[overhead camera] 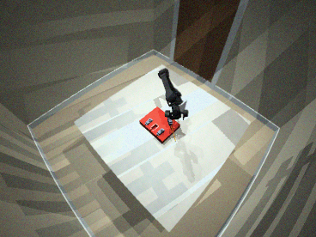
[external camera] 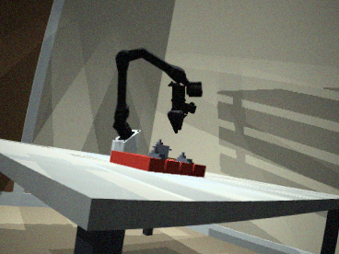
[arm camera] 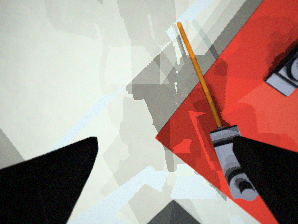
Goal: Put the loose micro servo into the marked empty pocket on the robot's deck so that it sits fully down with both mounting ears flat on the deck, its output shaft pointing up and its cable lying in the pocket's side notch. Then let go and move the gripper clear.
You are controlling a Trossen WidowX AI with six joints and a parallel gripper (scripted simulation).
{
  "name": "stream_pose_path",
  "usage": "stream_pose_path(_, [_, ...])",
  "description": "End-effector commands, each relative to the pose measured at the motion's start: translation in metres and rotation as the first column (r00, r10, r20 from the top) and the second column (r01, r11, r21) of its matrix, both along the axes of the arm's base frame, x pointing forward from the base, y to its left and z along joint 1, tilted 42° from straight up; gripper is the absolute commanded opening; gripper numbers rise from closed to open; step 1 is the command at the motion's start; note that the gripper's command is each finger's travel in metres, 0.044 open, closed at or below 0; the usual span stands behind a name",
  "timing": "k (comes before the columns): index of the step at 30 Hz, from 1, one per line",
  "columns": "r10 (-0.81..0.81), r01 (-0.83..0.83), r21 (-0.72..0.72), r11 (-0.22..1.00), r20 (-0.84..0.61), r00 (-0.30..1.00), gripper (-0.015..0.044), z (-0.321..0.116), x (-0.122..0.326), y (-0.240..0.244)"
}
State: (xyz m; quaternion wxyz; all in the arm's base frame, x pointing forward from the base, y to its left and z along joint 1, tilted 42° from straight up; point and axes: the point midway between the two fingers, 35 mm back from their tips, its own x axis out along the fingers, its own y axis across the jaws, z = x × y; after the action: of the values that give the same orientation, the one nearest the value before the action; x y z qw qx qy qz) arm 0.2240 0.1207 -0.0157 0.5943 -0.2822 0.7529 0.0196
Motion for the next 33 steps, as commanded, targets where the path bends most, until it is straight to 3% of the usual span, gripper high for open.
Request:
stream_pose_path(1, [0.124,-0.129,-0.078,0.989,-0.062,0.990,0.0440,0.002,-0.002,-0.025])
stream_pose_path(12, [0.336,-0.381,-0.182,0.907,-0.234,0.912,0.0440,0.011,-0.005,-0.067])
stream_pose_path(33, [0.339,-0.384,-0.185,0.904,-0.237,0.911,0.0440,-0.010,-0.009,-0.084])
